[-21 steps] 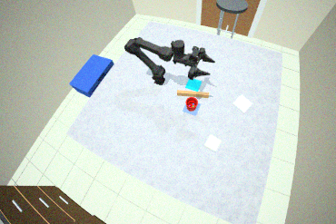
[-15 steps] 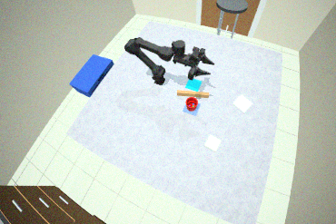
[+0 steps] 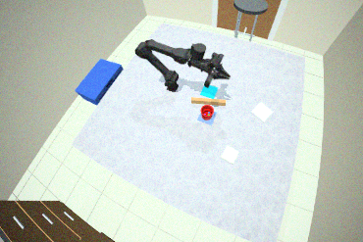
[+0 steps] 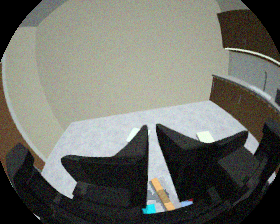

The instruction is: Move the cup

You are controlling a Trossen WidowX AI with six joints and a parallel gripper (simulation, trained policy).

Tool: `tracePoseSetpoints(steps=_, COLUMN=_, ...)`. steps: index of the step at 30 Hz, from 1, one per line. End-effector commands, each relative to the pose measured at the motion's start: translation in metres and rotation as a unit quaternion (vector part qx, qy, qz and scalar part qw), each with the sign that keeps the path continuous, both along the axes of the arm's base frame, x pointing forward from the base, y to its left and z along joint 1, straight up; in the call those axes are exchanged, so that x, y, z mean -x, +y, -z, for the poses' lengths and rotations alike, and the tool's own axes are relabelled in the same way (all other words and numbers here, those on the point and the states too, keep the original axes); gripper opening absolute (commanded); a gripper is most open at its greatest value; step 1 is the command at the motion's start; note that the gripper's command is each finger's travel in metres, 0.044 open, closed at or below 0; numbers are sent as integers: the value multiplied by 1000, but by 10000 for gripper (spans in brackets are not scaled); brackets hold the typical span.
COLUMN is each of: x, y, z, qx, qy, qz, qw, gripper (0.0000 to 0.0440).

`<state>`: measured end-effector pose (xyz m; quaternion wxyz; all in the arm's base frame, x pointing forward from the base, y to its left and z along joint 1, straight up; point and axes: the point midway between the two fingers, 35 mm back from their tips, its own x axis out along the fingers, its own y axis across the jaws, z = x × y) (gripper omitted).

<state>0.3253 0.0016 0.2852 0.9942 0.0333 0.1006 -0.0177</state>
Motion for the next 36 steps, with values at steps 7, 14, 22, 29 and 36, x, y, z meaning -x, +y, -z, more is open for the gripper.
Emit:
tracePoseSetpoints(steps=7, x=-6, y=10, z=9, qx=-23, qy=70, qz=-7, qw=997, gripper=89)
tracePoseSetpoints(steps=14, x=-9, y=15, z=17, qx=-36, qy=122, qz=-8, qw=992, gripper=93)
tracePoseSetpoints(steps=22, x=-10, y=19, z=27, qx=-45, qy=183, qz=-4, qw=982, gripper=84)
tracePoseSetpoints(steps=29, x=-10, y=21, z=36, qx=-46, qy=237, qz=1, qw=970, gripper=76)
tracePoseSetpoints(steps=36, x=-8, y=20, z=45, qx=-41, qy=291, qz=7, qw=956, gripper=87)
